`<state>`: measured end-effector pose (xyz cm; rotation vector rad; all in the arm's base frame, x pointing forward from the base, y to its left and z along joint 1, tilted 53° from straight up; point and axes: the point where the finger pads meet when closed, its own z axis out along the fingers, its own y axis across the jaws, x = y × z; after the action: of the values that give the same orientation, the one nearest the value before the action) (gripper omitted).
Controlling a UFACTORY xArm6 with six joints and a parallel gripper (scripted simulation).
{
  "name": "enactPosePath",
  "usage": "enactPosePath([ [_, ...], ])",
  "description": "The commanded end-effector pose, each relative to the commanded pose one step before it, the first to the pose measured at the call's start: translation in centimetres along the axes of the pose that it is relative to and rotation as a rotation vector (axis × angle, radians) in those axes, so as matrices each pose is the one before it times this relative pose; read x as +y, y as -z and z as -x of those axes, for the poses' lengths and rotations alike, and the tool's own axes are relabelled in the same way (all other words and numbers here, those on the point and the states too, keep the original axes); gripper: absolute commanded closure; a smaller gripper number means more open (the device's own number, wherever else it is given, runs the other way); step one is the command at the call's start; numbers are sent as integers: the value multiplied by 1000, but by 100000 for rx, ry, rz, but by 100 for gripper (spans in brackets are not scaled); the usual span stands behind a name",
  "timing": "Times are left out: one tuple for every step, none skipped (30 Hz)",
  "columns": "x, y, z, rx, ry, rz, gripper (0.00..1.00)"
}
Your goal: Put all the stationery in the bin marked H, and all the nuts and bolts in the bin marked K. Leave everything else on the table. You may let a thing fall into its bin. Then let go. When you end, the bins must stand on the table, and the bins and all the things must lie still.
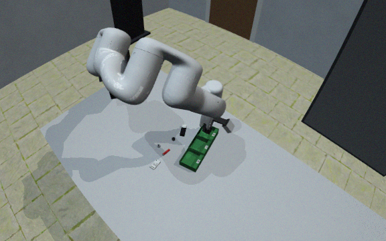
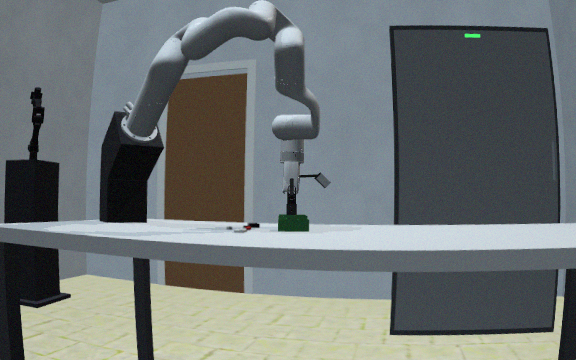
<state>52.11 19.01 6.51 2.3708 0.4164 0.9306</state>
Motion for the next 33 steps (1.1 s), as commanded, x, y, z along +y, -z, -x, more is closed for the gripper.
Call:
enactPosePath([
  [-35,740,-103,210,-41,-123,93],
  [0,133,0,0,0,0,93],
  [0,133,0,0,0,0,93],
  [0,0,0,0,0,0,93],
  [0,0,0,0,0,0,93],
  [0,400,-1,0,-1,-1,93],
  [0,399,0,0,-1,-1,93],
  [0,399,0,0,-1,-1,93],
  [0,400,0,0,-1,-1,93],
  [0,400,0,0,-1,-1,93],
  [0,400,0,0,-1,-1,93],
  [0,41,-1,0,0,0,93],
  [0,1,-1,0,0,0,93],
  [0,1,0,0,0,0,93],
  [0,1,0,0,0,0,93],
  [0,0,0,0,0,0,93],
  [0,0,0,0,0,0,93],
  [-1,832,-1,1,-3,-2,93],
  [-1,832,0,1,-3,-3,93],
  [0,832,0,0,-3,-3,93],
  [0,0,0,0,0,0,93],
  [0,0,0,0,0,0,93],
  [-1,834,-2,0,-3,-2,93],
  [0,833,0,0,-3,-3,93],
  [0,833,0,0,-3,-3,93],
  [-2,840,-7,-1,-2,1,93],
  [-1,834,-2,0,-3,-3,93],
  [-1,834,-1,0,-3,-3,93],
  [-1,834,-1,-1,-3,-3,93],
  [-1,834,-1,-1,-3,-3,93],
  [-1,834,-1,-1,-3,-3,93],
  [-1,834,-1,-1,-3,-3,93],
  [-1,834,-1,-1,-3,-3,93],
])
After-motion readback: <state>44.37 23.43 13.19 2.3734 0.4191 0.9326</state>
